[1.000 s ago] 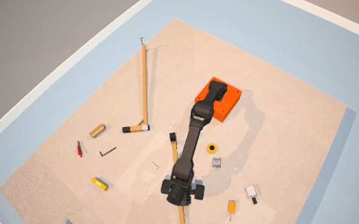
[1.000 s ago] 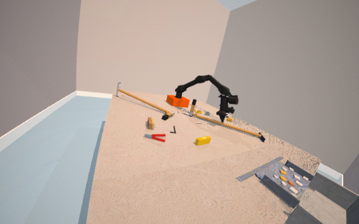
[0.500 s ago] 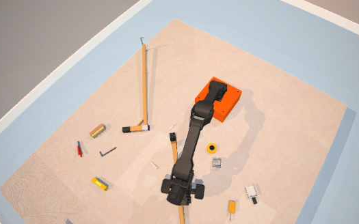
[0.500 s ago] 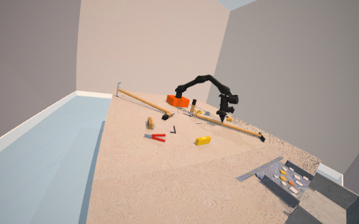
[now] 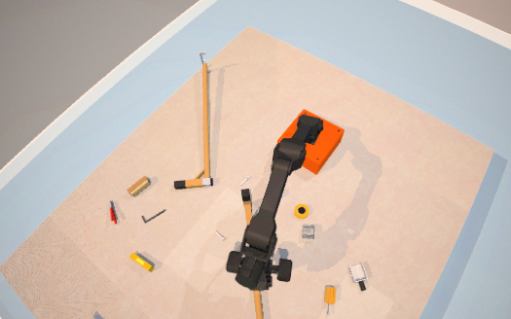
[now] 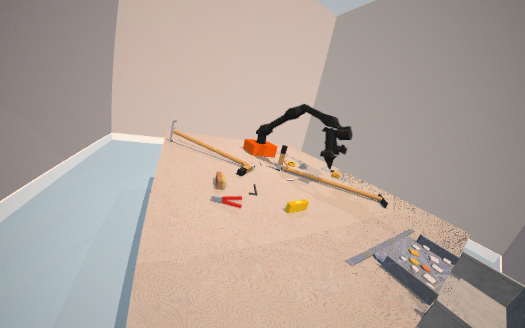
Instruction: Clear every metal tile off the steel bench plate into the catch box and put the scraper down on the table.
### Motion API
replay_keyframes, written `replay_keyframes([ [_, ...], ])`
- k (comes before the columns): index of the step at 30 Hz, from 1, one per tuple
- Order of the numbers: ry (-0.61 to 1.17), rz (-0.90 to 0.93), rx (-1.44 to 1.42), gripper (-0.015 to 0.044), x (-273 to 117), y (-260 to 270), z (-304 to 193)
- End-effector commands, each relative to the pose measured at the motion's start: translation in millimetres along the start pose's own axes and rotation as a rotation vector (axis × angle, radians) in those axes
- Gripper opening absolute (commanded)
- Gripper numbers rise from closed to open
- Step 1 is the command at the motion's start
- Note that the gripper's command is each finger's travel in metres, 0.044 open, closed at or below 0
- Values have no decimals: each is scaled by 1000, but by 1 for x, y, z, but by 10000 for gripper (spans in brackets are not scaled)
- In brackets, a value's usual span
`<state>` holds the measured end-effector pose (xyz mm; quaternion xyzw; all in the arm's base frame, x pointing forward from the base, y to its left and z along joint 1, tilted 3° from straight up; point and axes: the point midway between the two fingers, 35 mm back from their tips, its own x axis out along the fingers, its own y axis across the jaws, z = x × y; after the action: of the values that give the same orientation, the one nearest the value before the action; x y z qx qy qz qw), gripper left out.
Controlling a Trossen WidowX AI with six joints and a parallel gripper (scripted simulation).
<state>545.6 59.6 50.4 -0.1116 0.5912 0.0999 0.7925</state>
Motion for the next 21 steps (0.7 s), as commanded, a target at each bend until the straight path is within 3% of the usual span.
replay_keyframes([
  [1,-13,-4,4,0,-17,0,4],
  [10,-22,-6,6,0,-35,1,7],
  [21,28,-25,105,0,-79,41,-4],
])
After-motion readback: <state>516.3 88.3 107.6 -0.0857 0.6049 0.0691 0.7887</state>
